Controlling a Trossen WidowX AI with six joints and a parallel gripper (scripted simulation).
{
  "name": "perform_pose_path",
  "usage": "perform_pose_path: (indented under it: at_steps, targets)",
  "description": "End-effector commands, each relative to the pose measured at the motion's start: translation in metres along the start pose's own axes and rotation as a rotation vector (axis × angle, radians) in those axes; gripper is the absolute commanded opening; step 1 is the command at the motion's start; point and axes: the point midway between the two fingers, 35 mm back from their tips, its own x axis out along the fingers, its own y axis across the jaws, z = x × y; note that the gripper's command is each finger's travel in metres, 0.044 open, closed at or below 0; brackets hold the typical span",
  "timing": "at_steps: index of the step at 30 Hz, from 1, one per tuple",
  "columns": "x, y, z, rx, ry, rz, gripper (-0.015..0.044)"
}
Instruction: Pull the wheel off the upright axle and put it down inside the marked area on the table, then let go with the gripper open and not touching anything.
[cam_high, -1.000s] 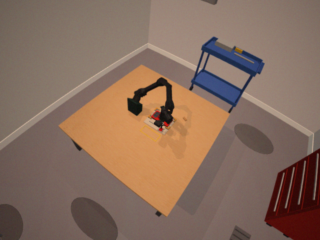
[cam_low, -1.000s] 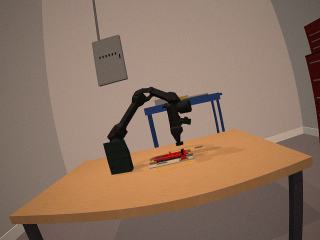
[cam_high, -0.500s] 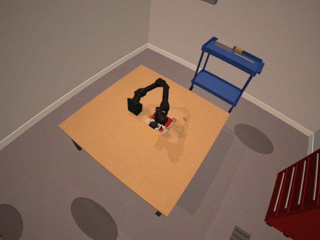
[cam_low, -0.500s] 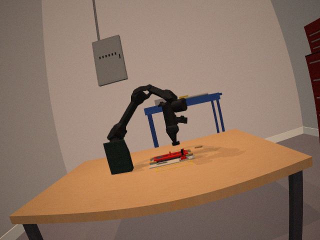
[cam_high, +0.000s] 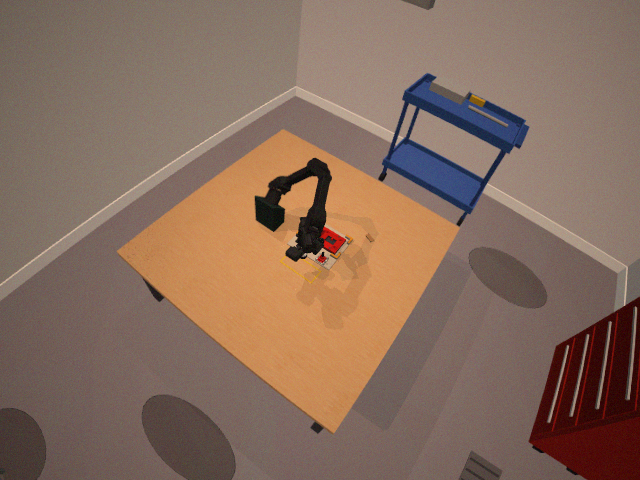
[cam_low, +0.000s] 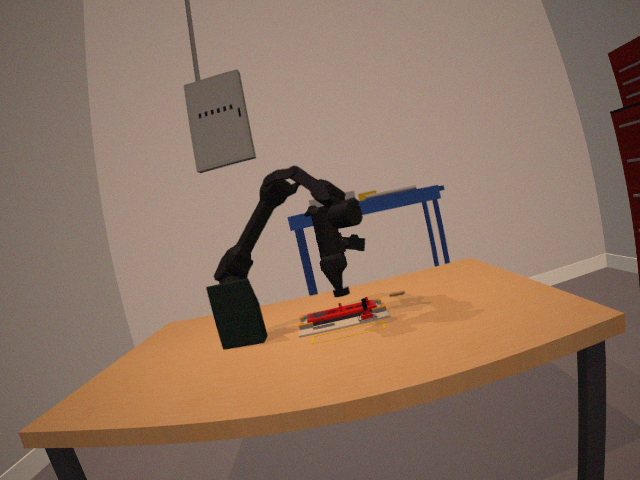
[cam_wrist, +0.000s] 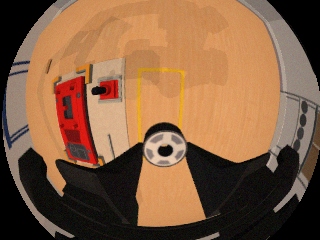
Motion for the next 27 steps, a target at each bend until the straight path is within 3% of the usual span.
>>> perform_pose_path:
  at_steps: [1,7,18,22,27]
  targets:
    - [0.011,0.000,-0.002,0.001,0.005,0.001,0.0000]
    - [0.027,-0.001,-0.001,0.001,0.005,0.001,0.0000]
    - [0.097,0.001,-0.002,0.001,0.004,0.005,0.0000]
    - [0.101,0.001,-0.002,0.001,0.005,0.006,0.0000]
    - [0.099,0.001,-0.004,-0.002,0.018,0.004,0.0131]
